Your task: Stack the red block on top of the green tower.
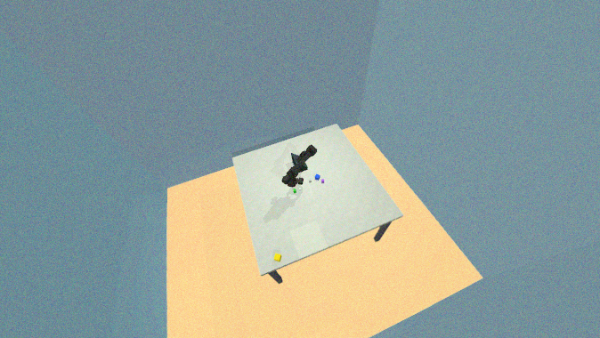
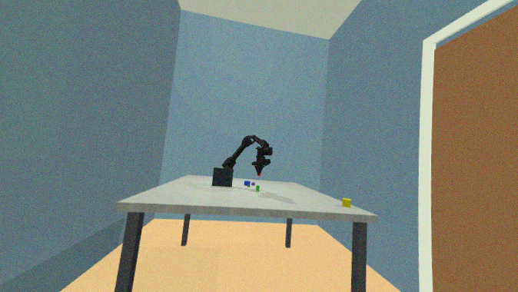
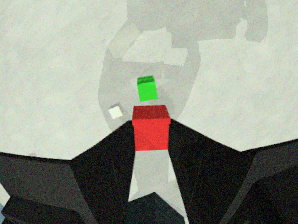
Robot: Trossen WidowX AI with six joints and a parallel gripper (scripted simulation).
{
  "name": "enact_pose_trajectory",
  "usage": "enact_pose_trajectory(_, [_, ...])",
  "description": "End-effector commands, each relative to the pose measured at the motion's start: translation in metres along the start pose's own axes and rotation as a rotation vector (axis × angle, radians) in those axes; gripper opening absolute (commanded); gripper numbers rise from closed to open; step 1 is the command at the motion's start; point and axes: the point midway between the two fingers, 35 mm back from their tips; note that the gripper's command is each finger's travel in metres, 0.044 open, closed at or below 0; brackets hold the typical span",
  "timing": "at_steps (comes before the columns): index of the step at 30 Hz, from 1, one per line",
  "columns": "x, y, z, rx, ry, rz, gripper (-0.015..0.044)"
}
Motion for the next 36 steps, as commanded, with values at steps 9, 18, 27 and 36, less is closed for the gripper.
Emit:
enact_pose_trajectory(9, [-0.047,-0.002,-0.003,0.012,-0.004,0.007,0.0000])
enact_pose_trajectory(18, [-0.072,-0.002,-0.002,0.012,-0.004,0.007,0.0000])
enact_pose_trajectory(27, [-0.077,-0.002,-0.002,0.013,-0.003,0.007,0.0000])
enact_pose_trajectory(36, [-0.078,-0.002,-0.002,0.013,-0.003,0.007,0.0000])
Point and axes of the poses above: the point midway between the two fingers, 35 mm back from their tips, its own x axis back along the fingers, its own z axis across the jaws, y = z × x, and after that the axes turned 7 degrees about -x, right-handed
